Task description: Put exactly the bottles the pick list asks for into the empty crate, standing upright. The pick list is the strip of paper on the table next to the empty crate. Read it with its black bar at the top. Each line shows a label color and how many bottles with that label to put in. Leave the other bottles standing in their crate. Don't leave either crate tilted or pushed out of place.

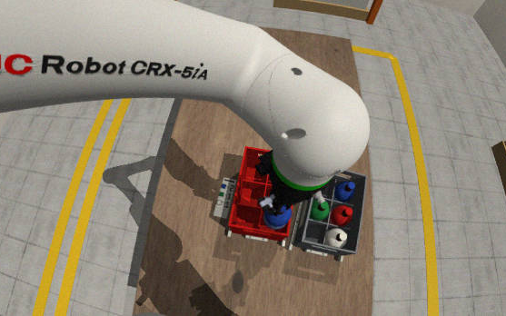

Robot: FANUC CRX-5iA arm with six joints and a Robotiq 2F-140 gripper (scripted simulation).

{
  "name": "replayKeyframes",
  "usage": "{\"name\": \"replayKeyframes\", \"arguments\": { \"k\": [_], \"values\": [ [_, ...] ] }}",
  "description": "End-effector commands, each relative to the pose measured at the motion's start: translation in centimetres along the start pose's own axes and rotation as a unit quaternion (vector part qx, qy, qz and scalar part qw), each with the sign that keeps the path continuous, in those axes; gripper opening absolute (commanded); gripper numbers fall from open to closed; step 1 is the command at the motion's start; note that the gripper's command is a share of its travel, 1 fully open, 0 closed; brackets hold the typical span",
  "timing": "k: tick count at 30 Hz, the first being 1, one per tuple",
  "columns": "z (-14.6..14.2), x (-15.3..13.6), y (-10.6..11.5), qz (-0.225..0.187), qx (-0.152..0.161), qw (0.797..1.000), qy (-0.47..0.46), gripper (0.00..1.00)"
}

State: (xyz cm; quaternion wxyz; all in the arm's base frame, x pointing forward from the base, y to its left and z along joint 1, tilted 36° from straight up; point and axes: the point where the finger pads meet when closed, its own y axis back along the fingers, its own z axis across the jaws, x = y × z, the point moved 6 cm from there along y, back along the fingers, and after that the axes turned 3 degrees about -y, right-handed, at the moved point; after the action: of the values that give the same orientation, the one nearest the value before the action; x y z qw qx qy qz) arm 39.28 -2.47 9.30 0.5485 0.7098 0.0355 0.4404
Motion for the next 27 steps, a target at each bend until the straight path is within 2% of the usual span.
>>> {"name": "replayKeyframes", "arguments": {
  "k": [1, 27],
  "values": [
    [0.1, 0.0, -0.2, 0.000, -0.001, 1.000, 0.000, 0.10],
    [0.1, 0.0, -2.4, 0.000, -0.001, 1.000, 0.000, 0.10]
  ]
}}
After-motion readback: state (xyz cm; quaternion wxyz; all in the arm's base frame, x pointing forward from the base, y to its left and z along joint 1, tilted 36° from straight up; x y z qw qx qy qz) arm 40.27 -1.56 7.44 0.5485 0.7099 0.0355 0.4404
